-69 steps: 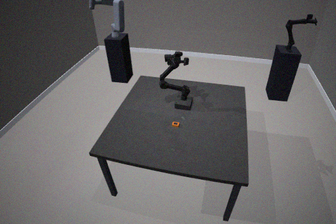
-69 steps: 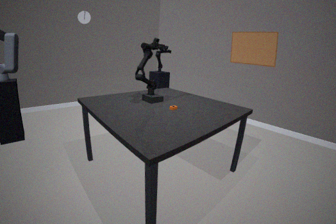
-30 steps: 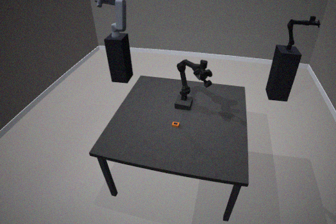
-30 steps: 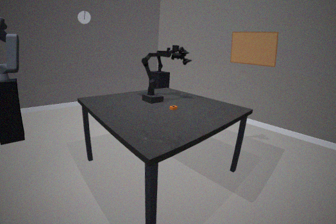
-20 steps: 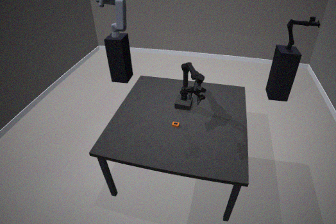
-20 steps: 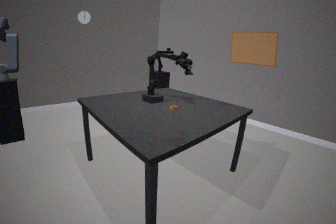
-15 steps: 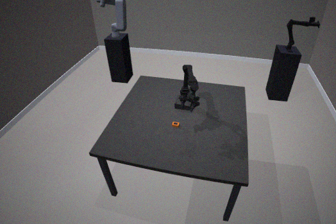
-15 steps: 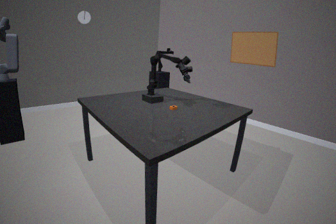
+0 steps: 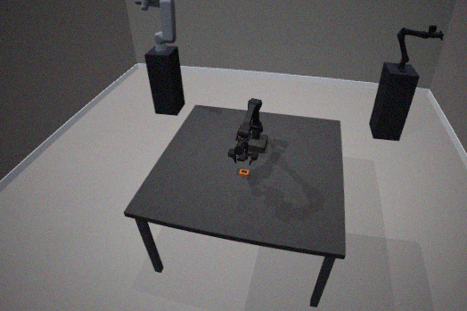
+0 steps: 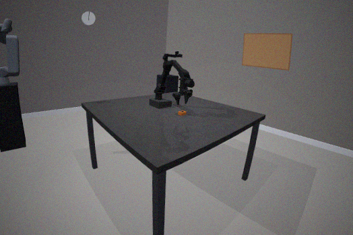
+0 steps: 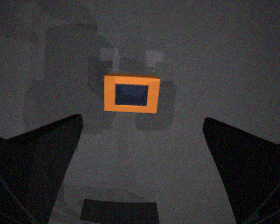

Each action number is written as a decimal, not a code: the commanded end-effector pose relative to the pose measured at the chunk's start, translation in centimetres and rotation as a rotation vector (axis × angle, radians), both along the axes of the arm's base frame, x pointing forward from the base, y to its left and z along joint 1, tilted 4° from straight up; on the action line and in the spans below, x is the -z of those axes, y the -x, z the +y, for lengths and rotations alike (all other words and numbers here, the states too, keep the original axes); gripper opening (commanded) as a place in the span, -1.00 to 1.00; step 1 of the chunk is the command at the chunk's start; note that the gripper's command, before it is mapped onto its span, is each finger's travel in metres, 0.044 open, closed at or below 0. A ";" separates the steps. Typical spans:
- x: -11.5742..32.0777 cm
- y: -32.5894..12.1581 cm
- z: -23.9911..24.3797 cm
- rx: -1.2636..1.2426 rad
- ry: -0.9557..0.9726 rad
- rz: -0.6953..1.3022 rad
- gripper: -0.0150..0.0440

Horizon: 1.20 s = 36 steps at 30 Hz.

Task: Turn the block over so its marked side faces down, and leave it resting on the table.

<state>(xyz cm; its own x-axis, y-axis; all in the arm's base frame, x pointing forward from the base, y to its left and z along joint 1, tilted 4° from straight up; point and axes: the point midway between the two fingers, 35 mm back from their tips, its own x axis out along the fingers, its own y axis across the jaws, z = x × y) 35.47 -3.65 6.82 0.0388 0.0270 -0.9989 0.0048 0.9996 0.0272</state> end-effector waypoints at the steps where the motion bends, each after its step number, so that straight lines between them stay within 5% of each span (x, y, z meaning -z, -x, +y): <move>1: 0.2 0.2 0.2 0.034 -0.036 0.027 1.00; 36: 7.3 -0.2 1.3 0.034 -0.037 0.027 1.00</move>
<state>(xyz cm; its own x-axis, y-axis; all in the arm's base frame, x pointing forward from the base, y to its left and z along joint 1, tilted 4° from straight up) 35.93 -2.53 0.38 0.0274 0.0560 -0.9981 0.0347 0.9978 0.0570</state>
